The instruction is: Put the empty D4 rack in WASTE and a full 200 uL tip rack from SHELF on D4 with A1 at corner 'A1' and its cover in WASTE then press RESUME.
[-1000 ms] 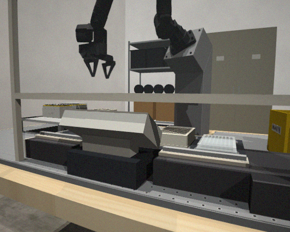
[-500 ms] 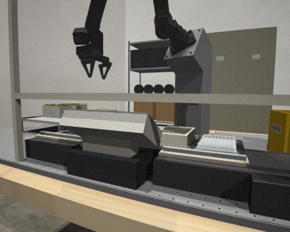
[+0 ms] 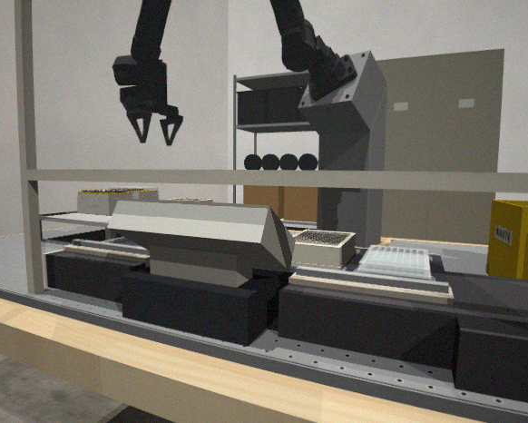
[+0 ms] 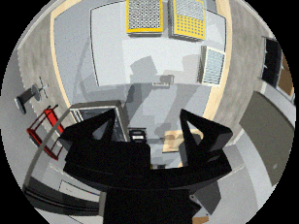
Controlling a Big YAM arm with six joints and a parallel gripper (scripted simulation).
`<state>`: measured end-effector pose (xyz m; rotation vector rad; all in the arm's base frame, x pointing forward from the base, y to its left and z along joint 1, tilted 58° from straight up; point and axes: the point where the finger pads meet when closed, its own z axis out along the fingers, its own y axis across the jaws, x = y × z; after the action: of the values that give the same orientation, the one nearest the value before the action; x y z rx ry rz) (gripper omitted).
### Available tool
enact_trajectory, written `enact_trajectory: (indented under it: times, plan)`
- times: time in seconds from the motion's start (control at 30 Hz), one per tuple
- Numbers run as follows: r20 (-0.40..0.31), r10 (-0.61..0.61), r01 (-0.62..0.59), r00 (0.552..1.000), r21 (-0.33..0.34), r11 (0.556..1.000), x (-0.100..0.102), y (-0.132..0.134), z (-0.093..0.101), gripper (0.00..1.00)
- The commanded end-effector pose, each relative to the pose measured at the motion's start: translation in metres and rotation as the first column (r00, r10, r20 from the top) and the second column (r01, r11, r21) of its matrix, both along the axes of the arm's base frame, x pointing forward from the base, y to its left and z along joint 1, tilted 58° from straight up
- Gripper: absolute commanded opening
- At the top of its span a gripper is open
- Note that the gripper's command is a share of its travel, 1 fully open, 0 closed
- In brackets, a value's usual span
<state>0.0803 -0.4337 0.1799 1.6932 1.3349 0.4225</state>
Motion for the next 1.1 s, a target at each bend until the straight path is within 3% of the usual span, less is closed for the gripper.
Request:
enact_trajectory:
  times: [0.0,0.33,0.43,0.5,0.83,1.0,1.07]
  plan:
    - [-0.013,-0.009,0.008,1.000,-0.032,0.999,-0.016,-0.024,0.013,1.00]
    - [-0.013,-0.011,0.010,1.000,-0.033,0.999,-0.035,-0.069,0.027,1.00]
    - [-0.014,0.007,-0.007,1.000,-0.033,0.999,-0.028,-0.072,0.029,1.00]
    - [-0.013,-0.011,0.011,1.000,-0.033,0.999,-0.041,-0.082,0.032,1.00]
    - [-0.014,-0.013,0.013,1.000,-0.035,0.999,-0.060,-0.126,0.046,1.00]
    - [-0.015,-0.002,0.001,1.000,-0.035,0.999,-0.059,-0.140,0.051,1.00]
    - [-0.015,-0.014,0.014,1.000,-0.036,0.999,-0.070,-0.149,0.054,1.00]
